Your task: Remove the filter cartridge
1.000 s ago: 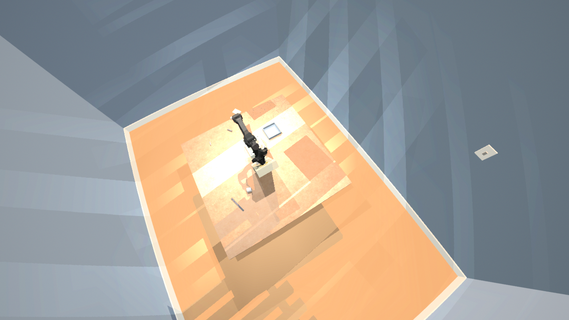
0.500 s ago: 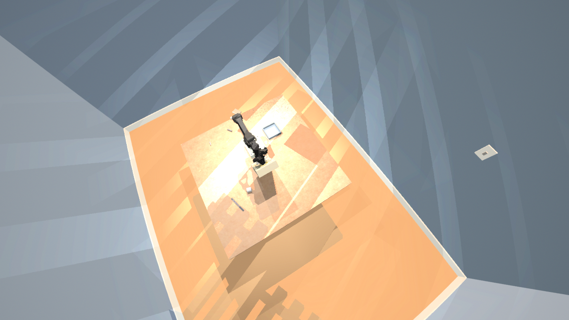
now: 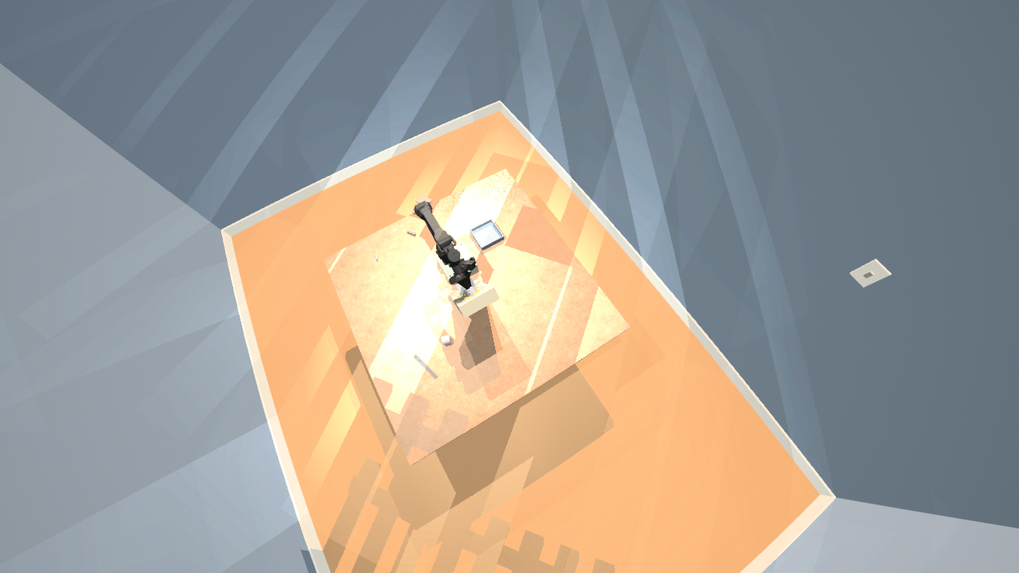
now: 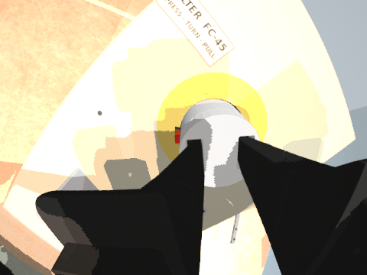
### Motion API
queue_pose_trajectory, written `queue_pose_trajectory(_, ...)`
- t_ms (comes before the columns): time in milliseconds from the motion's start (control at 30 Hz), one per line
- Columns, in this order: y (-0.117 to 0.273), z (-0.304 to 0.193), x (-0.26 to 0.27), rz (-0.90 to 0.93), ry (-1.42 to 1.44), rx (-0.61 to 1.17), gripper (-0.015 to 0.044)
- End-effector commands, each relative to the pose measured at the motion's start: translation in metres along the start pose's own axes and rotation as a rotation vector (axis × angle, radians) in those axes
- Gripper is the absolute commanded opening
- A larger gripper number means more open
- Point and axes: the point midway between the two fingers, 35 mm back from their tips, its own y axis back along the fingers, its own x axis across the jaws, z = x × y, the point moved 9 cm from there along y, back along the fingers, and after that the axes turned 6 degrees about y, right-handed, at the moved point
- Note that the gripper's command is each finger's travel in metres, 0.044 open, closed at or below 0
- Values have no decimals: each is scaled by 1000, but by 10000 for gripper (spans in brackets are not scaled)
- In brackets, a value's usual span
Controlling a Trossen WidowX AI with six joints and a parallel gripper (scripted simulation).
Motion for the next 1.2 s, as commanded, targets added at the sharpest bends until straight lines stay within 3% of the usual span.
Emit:
queue_pose_trajectory(0,18,0,0,-6,-1,2,0)
queue_pose_trajectory(167,36,-1,2,-4,-1,2,0)
queue_pose_trajectory(1033,26,-35,71,-2,-1,3,0)
queue_pose_trajectory(1167,27,-33,66,10,3,5,104)
